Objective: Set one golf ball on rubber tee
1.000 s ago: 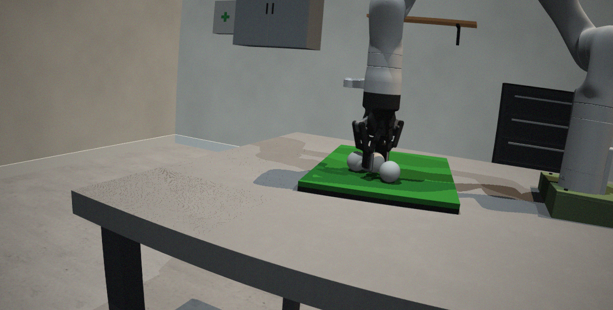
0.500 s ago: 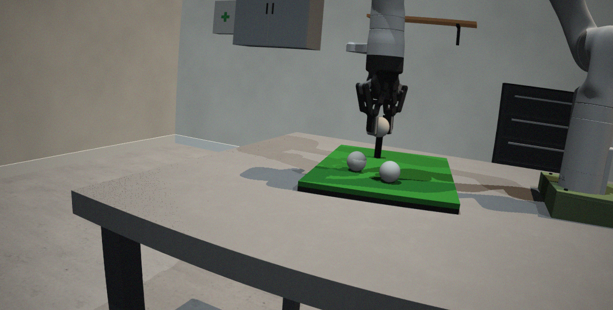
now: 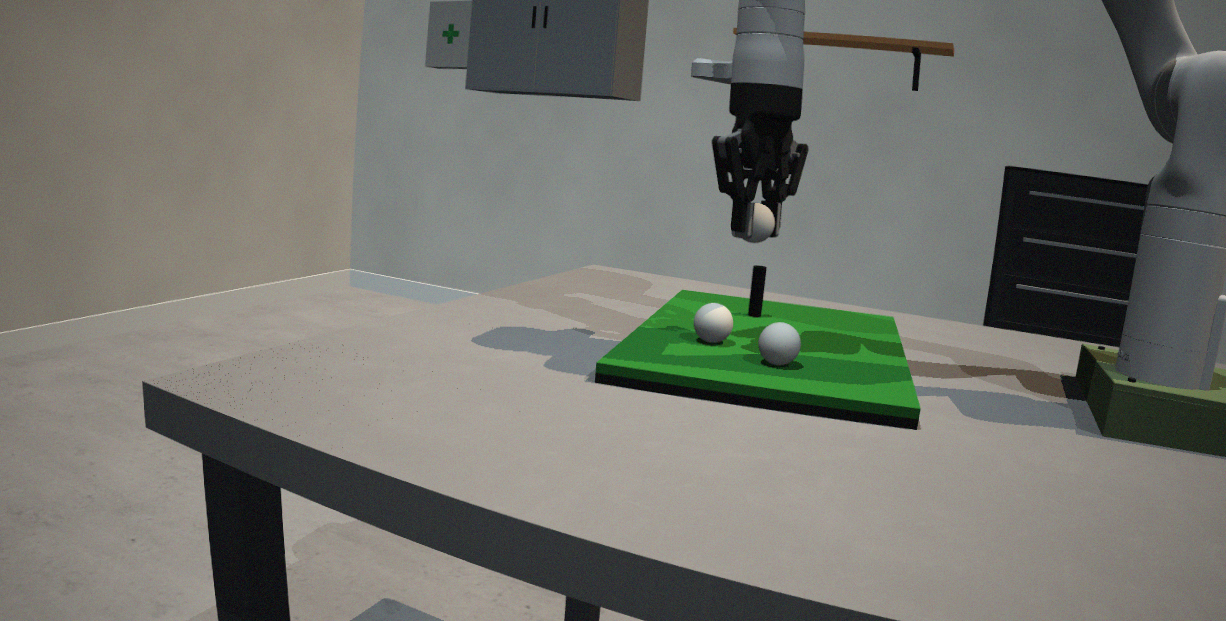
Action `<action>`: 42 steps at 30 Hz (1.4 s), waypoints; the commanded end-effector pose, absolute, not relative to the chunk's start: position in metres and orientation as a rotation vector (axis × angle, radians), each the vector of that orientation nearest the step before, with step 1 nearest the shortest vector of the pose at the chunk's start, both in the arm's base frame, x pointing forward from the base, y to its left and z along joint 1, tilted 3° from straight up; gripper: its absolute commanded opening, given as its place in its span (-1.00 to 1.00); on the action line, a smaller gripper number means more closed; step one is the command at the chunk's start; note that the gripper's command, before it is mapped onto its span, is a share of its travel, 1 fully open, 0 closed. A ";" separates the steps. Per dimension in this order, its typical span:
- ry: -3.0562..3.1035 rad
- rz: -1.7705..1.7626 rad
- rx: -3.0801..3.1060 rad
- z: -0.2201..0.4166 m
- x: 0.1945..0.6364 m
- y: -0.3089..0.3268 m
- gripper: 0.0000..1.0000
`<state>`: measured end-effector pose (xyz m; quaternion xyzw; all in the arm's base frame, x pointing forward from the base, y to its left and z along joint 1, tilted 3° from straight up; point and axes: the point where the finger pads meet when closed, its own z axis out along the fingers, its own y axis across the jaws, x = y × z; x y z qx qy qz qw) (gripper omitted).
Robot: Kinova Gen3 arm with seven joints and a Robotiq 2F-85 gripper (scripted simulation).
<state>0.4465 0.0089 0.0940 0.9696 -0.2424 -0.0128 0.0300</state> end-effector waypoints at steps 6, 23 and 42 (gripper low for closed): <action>-0.821 -0.014 2.978 0.134 0.467 -0.098 -1.00; -0.822 -0.015 2.976 0.133 0.464 -0.145 -1.00; -0.823 -0.015 2.976 0.069 0.461 -0.148 -1.00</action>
